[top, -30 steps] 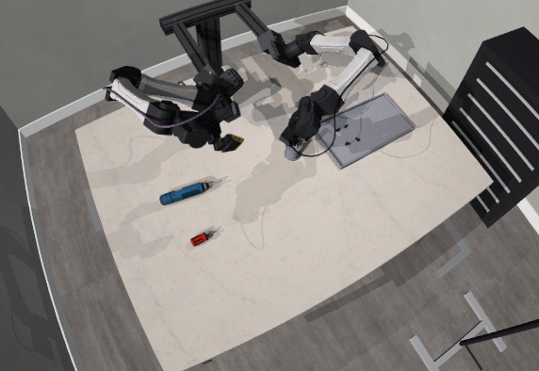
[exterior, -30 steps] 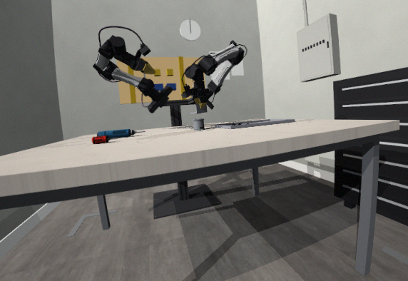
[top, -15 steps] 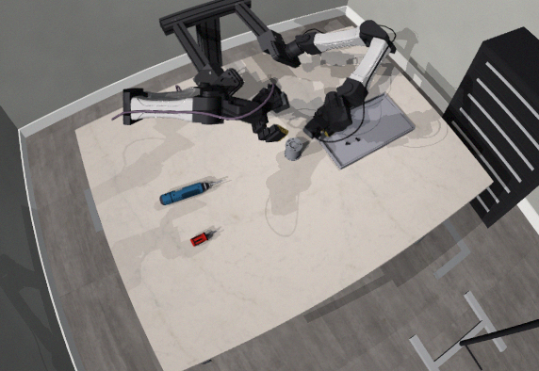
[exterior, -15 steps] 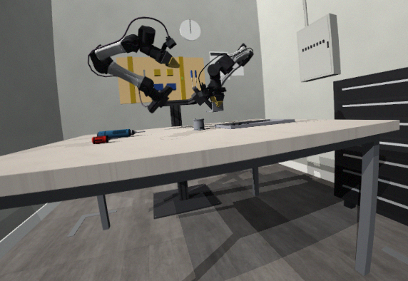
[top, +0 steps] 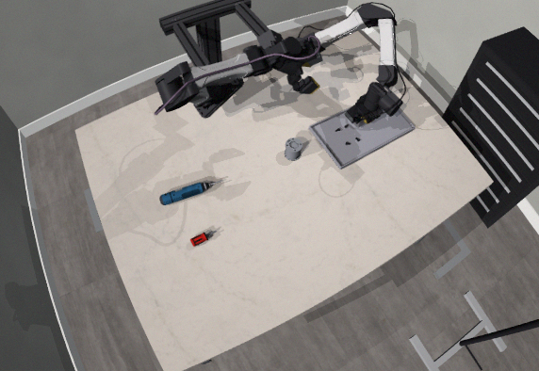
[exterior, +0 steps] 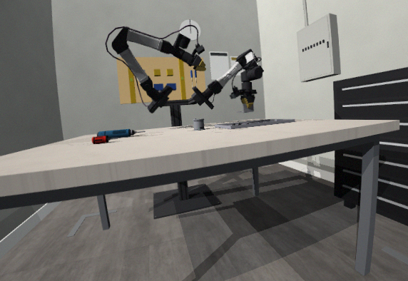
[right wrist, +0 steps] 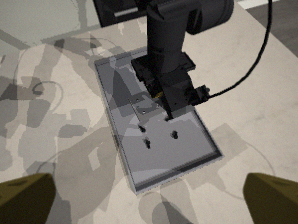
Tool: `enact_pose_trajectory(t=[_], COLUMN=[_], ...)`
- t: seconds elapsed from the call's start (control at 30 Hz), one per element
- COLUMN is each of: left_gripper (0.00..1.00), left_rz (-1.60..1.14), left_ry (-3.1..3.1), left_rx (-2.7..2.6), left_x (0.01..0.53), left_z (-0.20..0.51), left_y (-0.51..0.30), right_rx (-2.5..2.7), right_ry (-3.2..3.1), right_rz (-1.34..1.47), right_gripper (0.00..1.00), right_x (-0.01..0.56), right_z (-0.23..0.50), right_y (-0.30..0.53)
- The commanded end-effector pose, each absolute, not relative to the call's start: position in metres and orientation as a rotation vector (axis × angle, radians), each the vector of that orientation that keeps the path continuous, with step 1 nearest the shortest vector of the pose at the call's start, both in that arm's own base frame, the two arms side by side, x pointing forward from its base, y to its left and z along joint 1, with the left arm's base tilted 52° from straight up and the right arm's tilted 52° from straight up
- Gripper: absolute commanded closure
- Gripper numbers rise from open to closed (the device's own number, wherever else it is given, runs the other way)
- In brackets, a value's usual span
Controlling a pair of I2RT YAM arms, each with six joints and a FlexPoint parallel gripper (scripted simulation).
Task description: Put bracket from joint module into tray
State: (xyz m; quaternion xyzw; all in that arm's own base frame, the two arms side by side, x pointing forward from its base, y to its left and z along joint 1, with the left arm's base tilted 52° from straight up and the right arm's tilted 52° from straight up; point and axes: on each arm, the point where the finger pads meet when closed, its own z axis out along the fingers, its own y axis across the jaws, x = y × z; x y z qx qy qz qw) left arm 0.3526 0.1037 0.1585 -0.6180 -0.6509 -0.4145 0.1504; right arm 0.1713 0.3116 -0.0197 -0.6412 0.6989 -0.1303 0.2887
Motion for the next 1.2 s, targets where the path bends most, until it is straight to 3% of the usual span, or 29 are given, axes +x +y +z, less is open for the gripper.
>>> enact_pose_trajectory(t=[0.0,0.33,1.17], left_gripper=[1.0,1.0,1.0], left_rz=[-1.23,-1.233,-1.204], left_ry=[-1.794,-1.8,-1.803], left_rx=[-1.92,-1.883,-1.874], left_x=[0.367,0.378,0.388], left_z=[0.189,0.195,0.179], left_y=[0.123,0.173,0.199], right_rx=[-1.532,-1.63,-1.607], right_ry=[1.799,1.748,1.755], right_rz=[-0.337,-0.375,-0.376], right_gripper=[0.0,0.0,0.0], right_x=[0.165,0.131,0.144], right_z=[-0.029,-0.068,-0.077], right_y=[0.338,0.333,0.331])
